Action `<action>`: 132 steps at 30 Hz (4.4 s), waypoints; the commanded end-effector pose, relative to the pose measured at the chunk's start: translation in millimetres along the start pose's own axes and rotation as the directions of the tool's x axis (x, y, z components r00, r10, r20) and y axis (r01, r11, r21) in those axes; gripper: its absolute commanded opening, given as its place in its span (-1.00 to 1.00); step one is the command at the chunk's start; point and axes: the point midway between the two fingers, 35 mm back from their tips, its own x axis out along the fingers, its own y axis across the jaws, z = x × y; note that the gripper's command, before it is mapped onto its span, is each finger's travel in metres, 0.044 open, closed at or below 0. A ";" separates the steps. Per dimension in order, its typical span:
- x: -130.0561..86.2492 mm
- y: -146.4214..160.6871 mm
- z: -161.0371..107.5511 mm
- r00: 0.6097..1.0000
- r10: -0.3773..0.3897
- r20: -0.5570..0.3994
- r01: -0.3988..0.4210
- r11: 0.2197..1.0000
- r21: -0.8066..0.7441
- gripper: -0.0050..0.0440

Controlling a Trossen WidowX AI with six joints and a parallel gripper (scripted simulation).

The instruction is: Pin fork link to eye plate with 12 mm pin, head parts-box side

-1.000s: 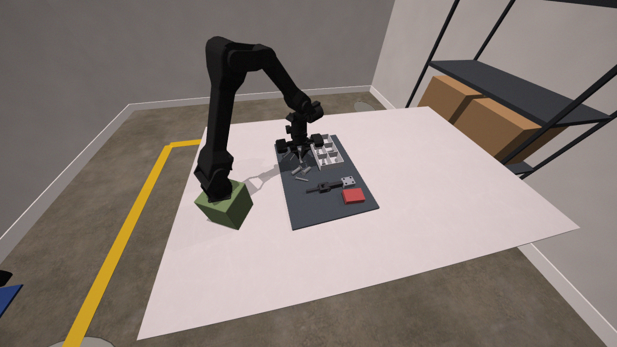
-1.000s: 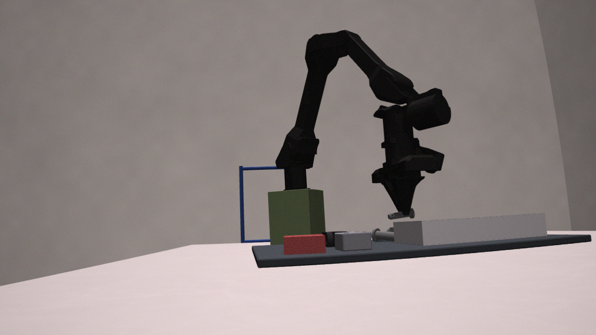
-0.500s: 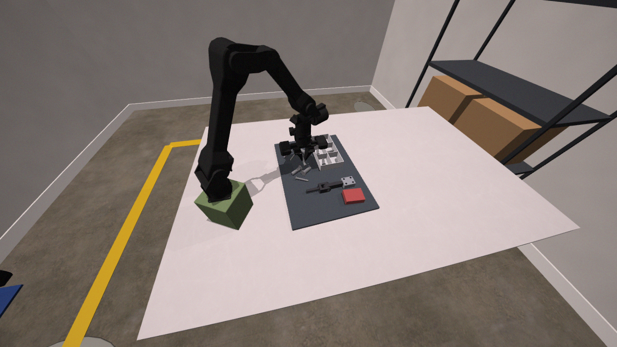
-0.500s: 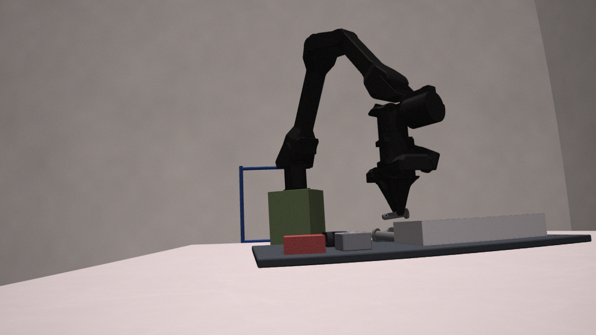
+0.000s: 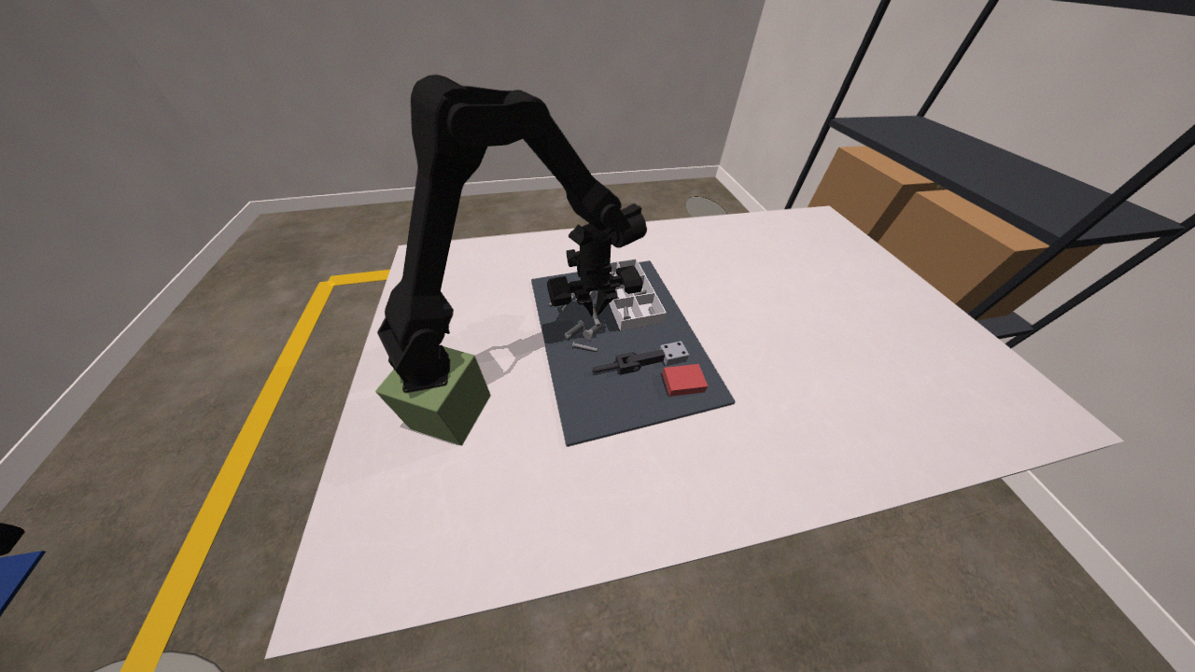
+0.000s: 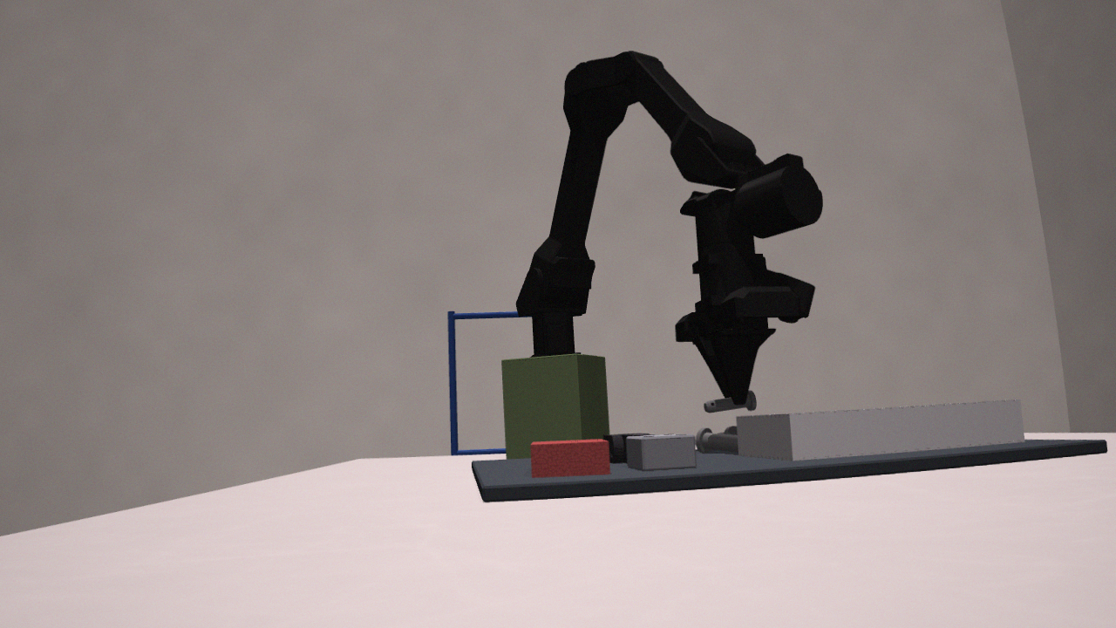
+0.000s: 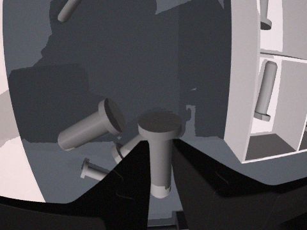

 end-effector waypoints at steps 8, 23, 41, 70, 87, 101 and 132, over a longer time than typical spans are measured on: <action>-0.9 -11.8 -11.4 1.000 -0.002 0.007 0.002 1.000 -0.001 -0.74; -1.0 -24.0 -27.3 1.000 -0.002 0.007 0.002 1.000 -0.001 -0.74; -1.1 -38.5 -46.4 1.000 -0.002 0.007 0.002 1.000 -0.001 -0.74; -1.1 -49.9 -63.7 1.000 -0.002 0.007 0.002 1.000 -0.001 -0.74; -1.2 -50.6 -62.3 0.999 -0.002 -0.047 0.002 1.000 -0.001 -0.74; -1.2 -51.1 -61.2 0.996 -0.002 -0.087 0.002 1.000 -0.001 -0.74; 20.2 -50.7 -60.6 0.995 -0.002 -0.095 0.002 1.000 -0.001 -0.74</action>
